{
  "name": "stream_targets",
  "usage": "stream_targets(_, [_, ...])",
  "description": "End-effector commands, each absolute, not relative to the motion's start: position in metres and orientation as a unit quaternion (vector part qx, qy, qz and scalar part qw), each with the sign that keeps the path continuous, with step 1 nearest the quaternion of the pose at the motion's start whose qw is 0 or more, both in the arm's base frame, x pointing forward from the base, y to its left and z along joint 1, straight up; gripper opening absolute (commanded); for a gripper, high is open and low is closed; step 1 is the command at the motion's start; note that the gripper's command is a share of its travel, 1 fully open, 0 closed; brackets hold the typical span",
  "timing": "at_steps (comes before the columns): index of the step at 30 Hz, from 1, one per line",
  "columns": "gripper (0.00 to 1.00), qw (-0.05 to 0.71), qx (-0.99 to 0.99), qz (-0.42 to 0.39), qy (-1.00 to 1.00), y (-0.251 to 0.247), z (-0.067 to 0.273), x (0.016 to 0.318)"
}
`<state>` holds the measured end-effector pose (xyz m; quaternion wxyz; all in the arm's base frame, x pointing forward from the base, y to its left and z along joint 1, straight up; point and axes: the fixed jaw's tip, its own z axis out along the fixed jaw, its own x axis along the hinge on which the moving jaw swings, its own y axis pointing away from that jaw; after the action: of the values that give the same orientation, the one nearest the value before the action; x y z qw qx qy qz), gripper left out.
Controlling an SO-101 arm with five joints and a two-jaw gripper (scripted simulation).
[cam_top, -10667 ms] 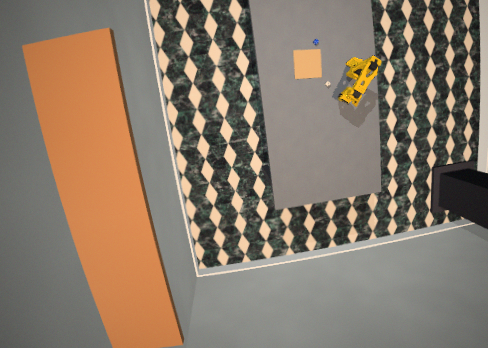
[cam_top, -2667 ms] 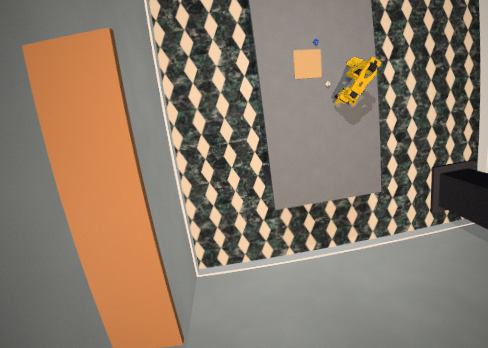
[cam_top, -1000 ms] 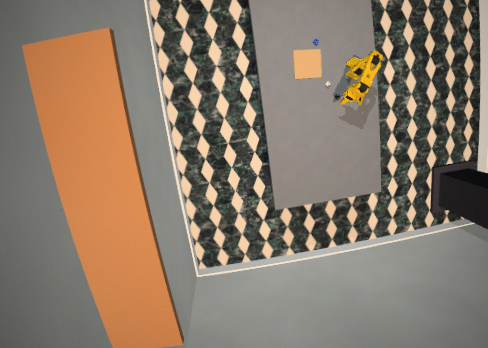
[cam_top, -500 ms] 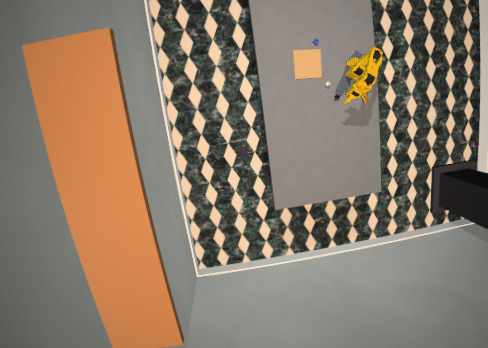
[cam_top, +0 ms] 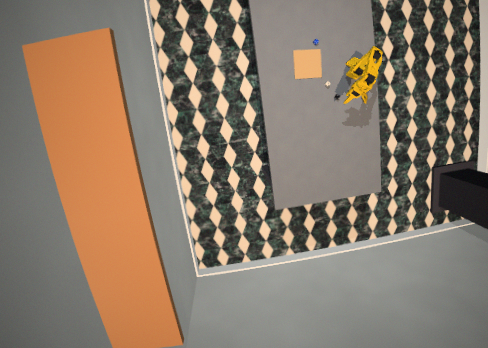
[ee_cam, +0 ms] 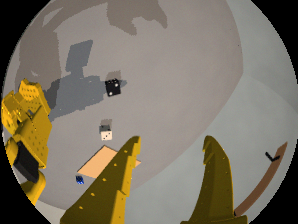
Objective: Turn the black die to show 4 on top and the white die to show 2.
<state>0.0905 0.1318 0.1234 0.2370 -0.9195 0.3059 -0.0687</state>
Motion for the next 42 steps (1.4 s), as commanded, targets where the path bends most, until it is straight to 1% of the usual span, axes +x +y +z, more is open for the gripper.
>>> stream_targets(1, [0.28,0.253,-0.910,-0.065,0.322,0.135,0.131,0.090])
stream_targets(7, [0.28,0.248,-0.900,-0.053,0.354,0.137,0.131,0.089])
stream_targets(19, [0.28,0.218,-0.832,-0.003,0.510,0.144,0.129,0.086])
stream_targets(21, [0.28,0.218,-0.832,-0.003,0.510,0.144,0.129,0.086])
stream_targets(35, [0.28,0.155,-0.677,0.046,0.718,0.156,0.125,0.083])
stream_targets(42, [0.28,0.133,-0.615,0.054,0.776,0.160,0.123,0.083])
